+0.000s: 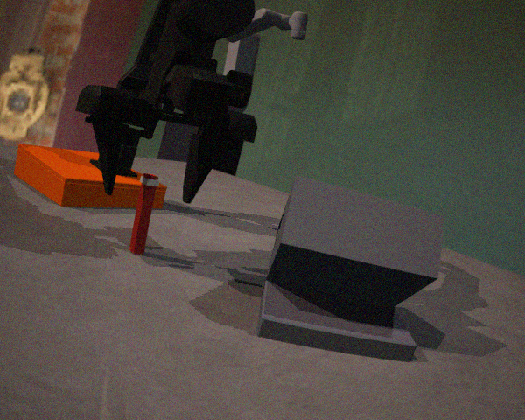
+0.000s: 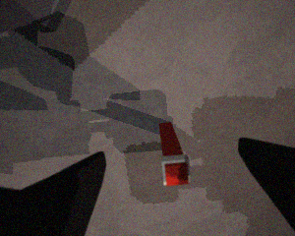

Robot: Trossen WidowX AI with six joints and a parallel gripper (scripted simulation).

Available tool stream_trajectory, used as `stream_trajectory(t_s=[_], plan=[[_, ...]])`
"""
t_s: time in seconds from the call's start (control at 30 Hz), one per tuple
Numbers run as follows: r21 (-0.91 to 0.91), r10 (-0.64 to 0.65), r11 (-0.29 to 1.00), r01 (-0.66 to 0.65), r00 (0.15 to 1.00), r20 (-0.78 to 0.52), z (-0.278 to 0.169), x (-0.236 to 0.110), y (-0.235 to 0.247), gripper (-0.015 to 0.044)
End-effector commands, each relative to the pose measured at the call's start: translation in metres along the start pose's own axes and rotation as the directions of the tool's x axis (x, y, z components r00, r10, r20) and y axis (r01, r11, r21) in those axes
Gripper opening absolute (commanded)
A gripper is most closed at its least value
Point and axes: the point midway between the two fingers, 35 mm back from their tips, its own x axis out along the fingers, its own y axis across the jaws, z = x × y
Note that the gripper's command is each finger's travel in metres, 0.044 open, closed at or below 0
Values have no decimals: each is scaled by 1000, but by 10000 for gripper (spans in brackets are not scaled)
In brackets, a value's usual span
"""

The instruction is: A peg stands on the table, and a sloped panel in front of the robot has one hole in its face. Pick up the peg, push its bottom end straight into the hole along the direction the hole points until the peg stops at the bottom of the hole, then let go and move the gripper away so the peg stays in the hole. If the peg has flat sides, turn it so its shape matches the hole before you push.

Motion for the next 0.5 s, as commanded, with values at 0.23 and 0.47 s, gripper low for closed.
stream_trajectory(t_s=[0.23,0.47], plan=[[0,-3,1000,3,1000,-12,-3,19,-1,440],[-2,1,1000,-1,1000,-4,-2,16,0,361]])
